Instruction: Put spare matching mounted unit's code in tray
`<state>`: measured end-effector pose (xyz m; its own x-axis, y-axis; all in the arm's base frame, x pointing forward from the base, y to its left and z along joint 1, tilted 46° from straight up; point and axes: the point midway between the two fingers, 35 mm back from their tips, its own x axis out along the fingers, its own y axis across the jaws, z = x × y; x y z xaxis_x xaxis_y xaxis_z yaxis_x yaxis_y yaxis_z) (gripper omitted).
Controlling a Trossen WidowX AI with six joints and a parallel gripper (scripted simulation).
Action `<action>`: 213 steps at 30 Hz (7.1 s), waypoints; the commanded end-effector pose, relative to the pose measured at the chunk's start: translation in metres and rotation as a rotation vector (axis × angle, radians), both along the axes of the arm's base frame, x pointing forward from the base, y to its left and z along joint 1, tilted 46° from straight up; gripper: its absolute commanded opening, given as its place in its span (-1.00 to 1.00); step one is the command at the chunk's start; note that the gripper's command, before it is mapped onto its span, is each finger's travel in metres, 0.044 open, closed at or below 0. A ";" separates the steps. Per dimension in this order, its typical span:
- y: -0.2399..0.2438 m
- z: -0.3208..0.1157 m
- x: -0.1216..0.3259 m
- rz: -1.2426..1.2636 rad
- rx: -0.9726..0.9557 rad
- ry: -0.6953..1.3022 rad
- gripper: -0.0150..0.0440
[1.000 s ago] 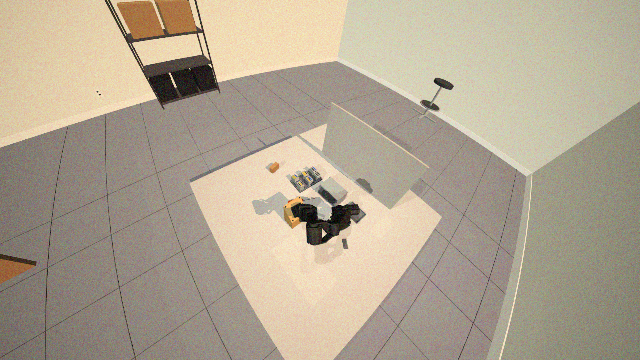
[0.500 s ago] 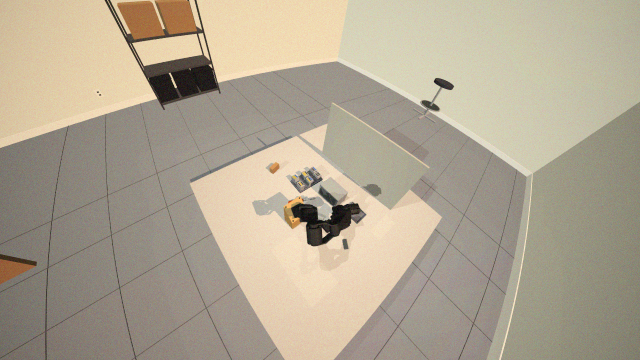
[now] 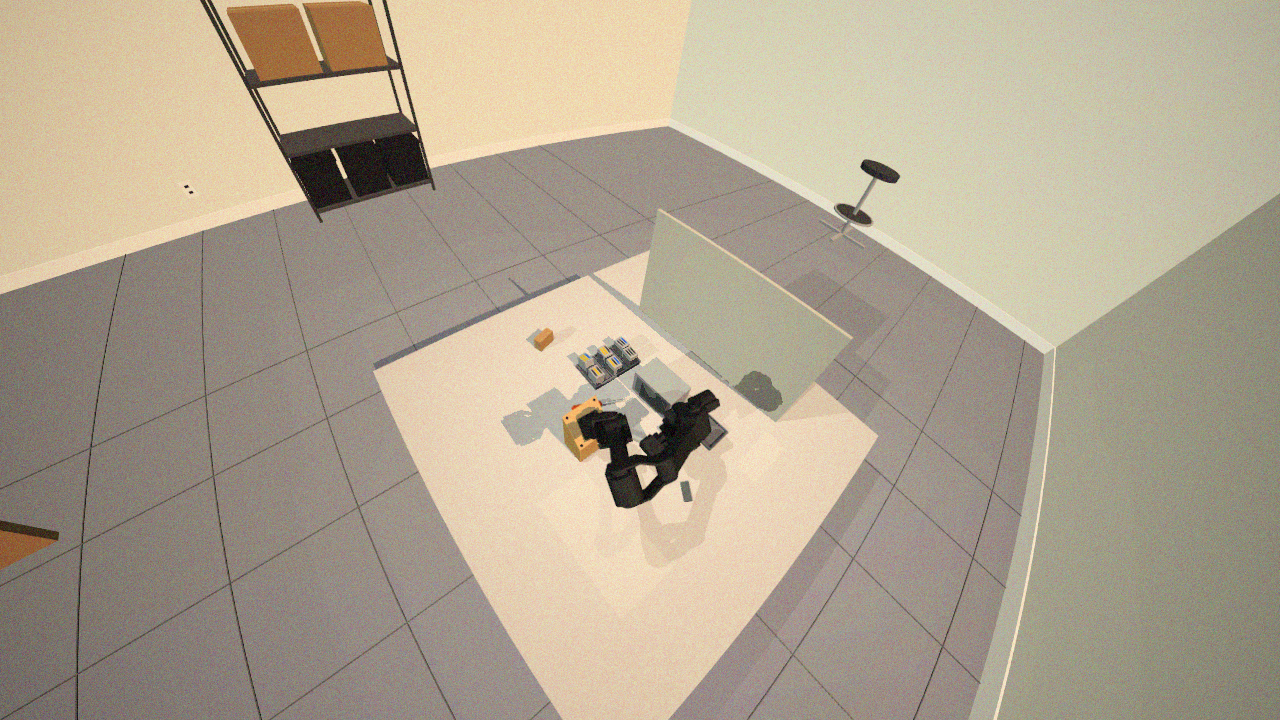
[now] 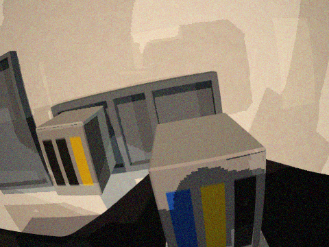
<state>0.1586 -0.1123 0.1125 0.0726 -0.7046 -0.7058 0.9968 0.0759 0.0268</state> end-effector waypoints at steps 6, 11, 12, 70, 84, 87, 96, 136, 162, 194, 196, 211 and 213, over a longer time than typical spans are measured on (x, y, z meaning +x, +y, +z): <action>0.014 0.020 -0.005 0.003 -0.018 -0.006 -0.49; 0.017 0.021 -0.003 0.005 -0.009 -0.002 -0.49; 0.019 0.024 -0.003 0.005 -0.008 -0.002 -0.49; 0.051 0.079 0.174 0.003 -0.015 -0.016 -0.49; 0.042 0.069 0.178 0.002 -0.012 -0.016 -0.49; 0.040 0.067 0.179 0.002 -0.011 -0.016 -0.49; 0.034 0.060 0.181 0.002 -0.010 -0.016 -0.49; 0.007 0.034 0.186 0.002 -0.008 -0.017 -0.49; -0.011 0.017 0.187 0.002 -0.011 -0.018 -0.49; -0.034 -0.002 0.186 0.003 -0.018 -0.018 -0.49; -0.036 -0.004 0.185 0.003 -0.019 -0.018 -0.49; -0.039 -0.004 0.186 0.001 -0.026 -0.024 0.13; -0.039 -0.004 0.186 0.001 -0.026 -0.024 0.31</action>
